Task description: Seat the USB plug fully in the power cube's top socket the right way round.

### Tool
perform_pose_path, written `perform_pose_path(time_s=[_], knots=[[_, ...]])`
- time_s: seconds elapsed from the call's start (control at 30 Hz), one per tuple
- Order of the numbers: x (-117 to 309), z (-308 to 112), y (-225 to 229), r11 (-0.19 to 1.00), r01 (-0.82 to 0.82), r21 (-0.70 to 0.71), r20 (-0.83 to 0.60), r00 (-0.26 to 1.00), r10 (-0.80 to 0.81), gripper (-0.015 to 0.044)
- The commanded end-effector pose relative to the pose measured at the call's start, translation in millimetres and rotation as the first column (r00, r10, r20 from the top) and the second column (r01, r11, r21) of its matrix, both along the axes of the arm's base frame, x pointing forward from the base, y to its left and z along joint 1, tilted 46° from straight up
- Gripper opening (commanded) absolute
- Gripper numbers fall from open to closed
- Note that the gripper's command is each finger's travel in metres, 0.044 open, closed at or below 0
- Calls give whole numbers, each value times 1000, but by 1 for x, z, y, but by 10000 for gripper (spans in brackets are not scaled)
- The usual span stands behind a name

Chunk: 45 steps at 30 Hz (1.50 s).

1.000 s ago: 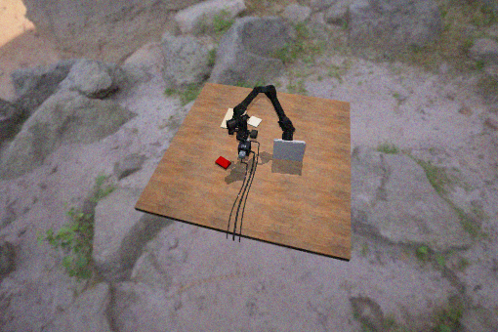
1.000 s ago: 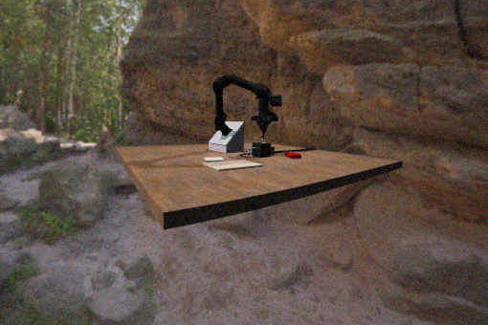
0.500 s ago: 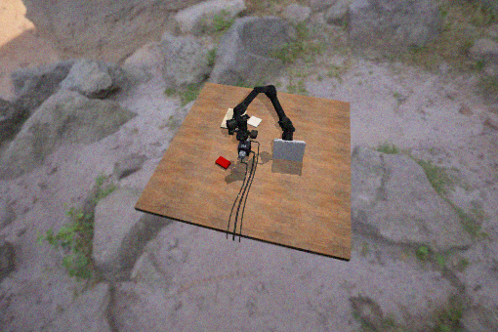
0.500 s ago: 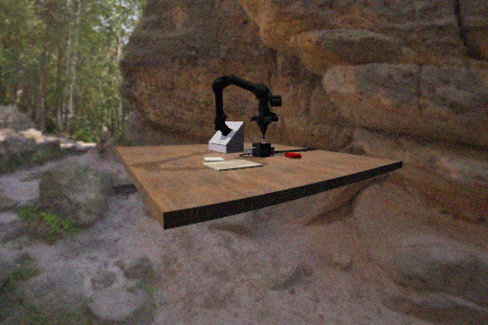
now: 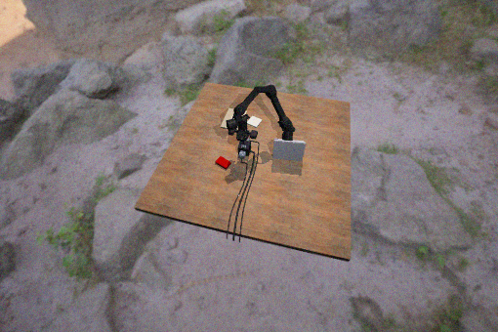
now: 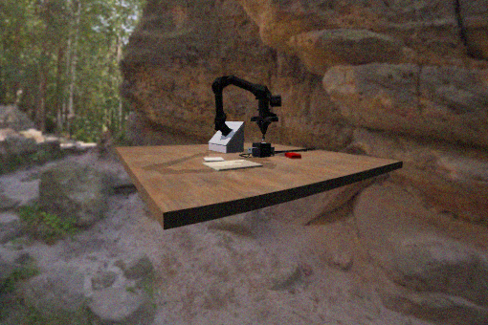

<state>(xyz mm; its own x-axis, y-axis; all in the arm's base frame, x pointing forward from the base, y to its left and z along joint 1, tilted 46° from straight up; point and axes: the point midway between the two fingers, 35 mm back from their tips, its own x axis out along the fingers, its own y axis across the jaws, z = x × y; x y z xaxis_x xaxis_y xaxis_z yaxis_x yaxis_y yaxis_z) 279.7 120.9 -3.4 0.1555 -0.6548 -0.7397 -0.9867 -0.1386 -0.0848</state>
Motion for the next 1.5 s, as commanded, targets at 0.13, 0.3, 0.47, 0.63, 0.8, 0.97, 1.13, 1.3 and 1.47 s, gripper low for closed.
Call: perform_pose_path(time_s=[0.13, 0.3, 0.47, 0.63, 0.8, 0.97, 1.13, 1.3, 1.47], knots=[[0, -1, 0, 1000, -2, 11, -4, 1000, 2, 0], [0, -2, 0, 1000, -3, 16, -5, 1000, 3, 0], [0, -3, 0, 1000, -3, 21, -6, 1000, 3, 0], [0, -3, 0, 1000, -4, 25, -6, 1000, 4, 0], [0, -4, -1, 1000, -5, 30, -7, 1000, 5, 0], [0, -5, -1, 999, -5, 34, -8, 1000, 5, 0], [0, -5, -1, 999, -6, 39, -9, 1000, 6, 0], [0, -6, -1, 999, -6, 43, -10, 1000, 7, 0], [0, -7, -1, 999, -7, 48, -10, 1000, 8, 0]])
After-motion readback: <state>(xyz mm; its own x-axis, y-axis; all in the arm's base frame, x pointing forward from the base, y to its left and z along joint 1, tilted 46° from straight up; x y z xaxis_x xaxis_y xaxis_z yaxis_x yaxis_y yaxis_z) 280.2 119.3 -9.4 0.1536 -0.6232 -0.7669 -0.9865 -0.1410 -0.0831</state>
